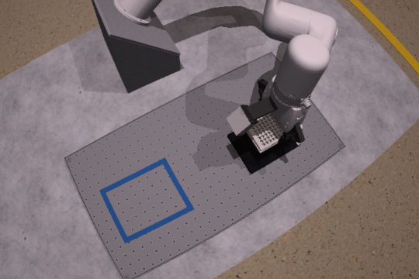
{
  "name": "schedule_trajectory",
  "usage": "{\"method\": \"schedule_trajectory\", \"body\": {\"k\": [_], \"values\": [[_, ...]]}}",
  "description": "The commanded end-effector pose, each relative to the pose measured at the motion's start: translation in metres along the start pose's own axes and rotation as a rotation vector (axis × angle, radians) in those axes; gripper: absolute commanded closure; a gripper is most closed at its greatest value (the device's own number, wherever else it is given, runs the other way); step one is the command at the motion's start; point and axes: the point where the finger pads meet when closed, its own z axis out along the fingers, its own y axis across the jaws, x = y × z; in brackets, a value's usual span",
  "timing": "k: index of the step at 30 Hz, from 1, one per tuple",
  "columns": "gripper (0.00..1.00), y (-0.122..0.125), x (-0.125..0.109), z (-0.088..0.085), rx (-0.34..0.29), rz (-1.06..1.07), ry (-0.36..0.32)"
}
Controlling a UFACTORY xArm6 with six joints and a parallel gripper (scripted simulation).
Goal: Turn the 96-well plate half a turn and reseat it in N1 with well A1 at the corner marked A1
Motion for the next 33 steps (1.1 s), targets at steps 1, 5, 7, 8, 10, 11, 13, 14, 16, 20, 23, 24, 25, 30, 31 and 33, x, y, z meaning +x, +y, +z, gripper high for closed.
{"method": "schedule_trajectory", "body": {"k": [1, 5, 7, 8, 10, 11, 13, 14, 16, 20, 23, 24, 25, 30, 31, 33], "values": [[1.00, -0.001, 0.000, -0.001, 0.003, -0.001, 0.000], [1.00, -0.001, 0.000, 0.005, 0.003, -0.001, 0.000], [1.00, -0.001, 0.000, 0.009, 0.003, -0.001, 0.000], [1.00, -0.001, 0.000, 0.010, 0.003, -0.001, 0.000], [1.00, -0.001, 0.000, 0.014, 0.003, -0.001, 0.000], [1.00, -0.001, 0.000, 0.015, 0.003, -0.001, 0.000], [1.00, -0.001, 0.000, 0.019, 0.003, -0.001, 0.000], [1.00, -0.001, 0.000, 0.020, 0.003, -0.001, 0.000], [1.00, -0.001, 0.000, 0.024, 0.003, -0.001, 0.000], [1.00, -0.001, 0.000, 0.027, 0.003, -0.001, 0.000], [1.00, -0.001, 0.000, 0.032, 0.003, -0.001, 0.000], [1.00, -0.001, 0.000, 0.034, 0.003, -0.001, 0.000], [1.00, -0.001, 0.000, 0.035, 0.003, -0.001, 0.000], [1.00, -0.001, 0.000, 0.044, 0.003, -0.001, 0.000], [1.00, -0.001, 0.000, 0.046, 0.003, -0.001, 0.000], [1.00, -0.001, 0.000, 0.049, 0.003, -0.001, 0.000]]}}
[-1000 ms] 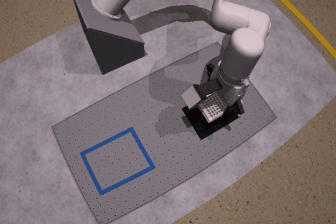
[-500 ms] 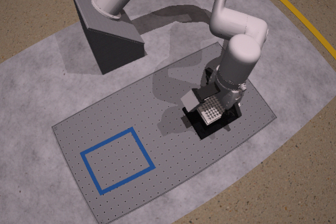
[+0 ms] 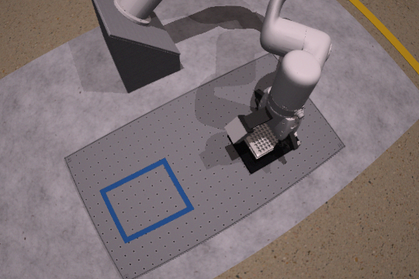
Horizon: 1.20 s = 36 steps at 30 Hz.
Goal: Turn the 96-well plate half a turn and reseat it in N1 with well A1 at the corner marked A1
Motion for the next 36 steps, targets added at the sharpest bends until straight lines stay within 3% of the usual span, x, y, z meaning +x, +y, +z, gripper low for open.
{"method": "schedule_trajectory", "body": {"k": [1, 13, 36], "values": [[1.00, -0.001, 0.000, 0.005, 0.003, -0.001, 0.000], [1.00, -0.001, 0.000, 0.023, 0.003, -0.001, 0.000], [1.00, -0.001, 0.000, 0.023, 0.003, -0.001, 0.000]]}}
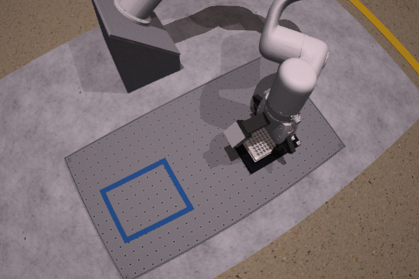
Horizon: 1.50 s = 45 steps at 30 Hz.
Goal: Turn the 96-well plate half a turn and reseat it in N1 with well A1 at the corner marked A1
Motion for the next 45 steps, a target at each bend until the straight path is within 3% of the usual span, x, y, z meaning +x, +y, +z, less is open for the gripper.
{"method": "schedule_trajectory", "body": {"k": [1, 45], "values": [[1.00, -0.0011, -0.0002, -0.0008, 0.003, -0.001, 0.000], [1.00, -0.0011, -0.0002, 0.0058, 0.003, -0.001, 0.000]]}}
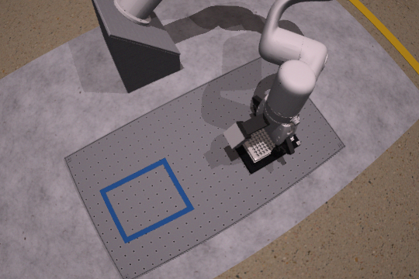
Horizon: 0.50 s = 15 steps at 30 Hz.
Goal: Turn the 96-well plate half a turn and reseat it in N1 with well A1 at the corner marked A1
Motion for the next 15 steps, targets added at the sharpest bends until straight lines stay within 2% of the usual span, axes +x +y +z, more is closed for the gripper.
{"method": "schedule_trajectory", "body": {"k": [1, 15], "values": [[1.00, -0.0012, -0.0002, -0.0004, 0.003, -0.001, 0.000], [1.00, -0.0012, -0.0002, 0.0016, 0.003, -0.001, 0.000]]}}
